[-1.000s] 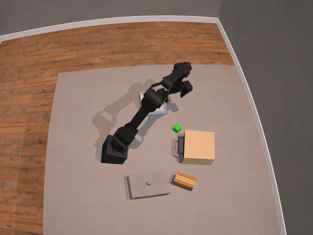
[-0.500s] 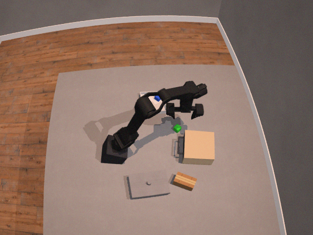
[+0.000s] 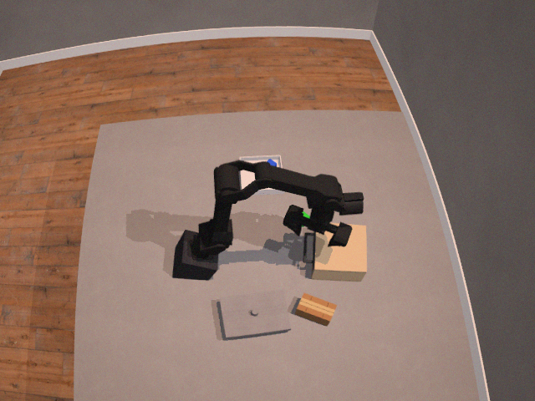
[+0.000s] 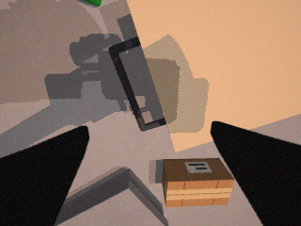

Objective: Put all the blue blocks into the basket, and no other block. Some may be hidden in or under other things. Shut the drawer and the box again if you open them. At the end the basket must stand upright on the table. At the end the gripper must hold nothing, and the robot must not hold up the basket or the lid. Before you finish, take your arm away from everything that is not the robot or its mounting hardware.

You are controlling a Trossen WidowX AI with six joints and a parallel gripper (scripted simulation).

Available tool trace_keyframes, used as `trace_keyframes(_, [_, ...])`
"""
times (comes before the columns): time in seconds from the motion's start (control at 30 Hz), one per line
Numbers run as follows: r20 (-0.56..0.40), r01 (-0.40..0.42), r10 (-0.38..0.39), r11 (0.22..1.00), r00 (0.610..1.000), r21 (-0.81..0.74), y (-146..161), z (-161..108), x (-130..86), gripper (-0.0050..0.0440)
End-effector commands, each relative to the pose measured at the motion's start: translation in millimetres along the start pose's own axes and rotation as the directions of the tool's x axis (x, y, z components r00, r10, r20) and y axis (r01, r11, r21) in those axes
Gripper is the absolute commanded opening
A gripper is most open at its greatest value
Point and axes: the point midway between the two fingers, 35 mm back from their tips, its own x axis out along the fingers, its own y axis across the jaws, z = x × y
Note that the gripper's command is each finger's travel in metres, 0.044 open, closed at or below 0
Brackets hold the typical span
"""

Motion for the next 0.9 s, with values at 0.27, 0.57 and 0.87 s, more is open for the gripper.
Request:
trace_keyframes(0.27, [0.009, 0.003, -0.007, 0.933, 1.0, 0.359, 0, -93, -1, 0.044])
trace_keyframes(0.57, [0.009, 0.0, -0.007, 0.77, 1.0, 0.638, 26, -178, 0, 0.044])
trace_keyframes(0.87, [0.009, -0.004, -0.007, 0.526, 1.0, 0.85, 64, -233, 0, 0.044])
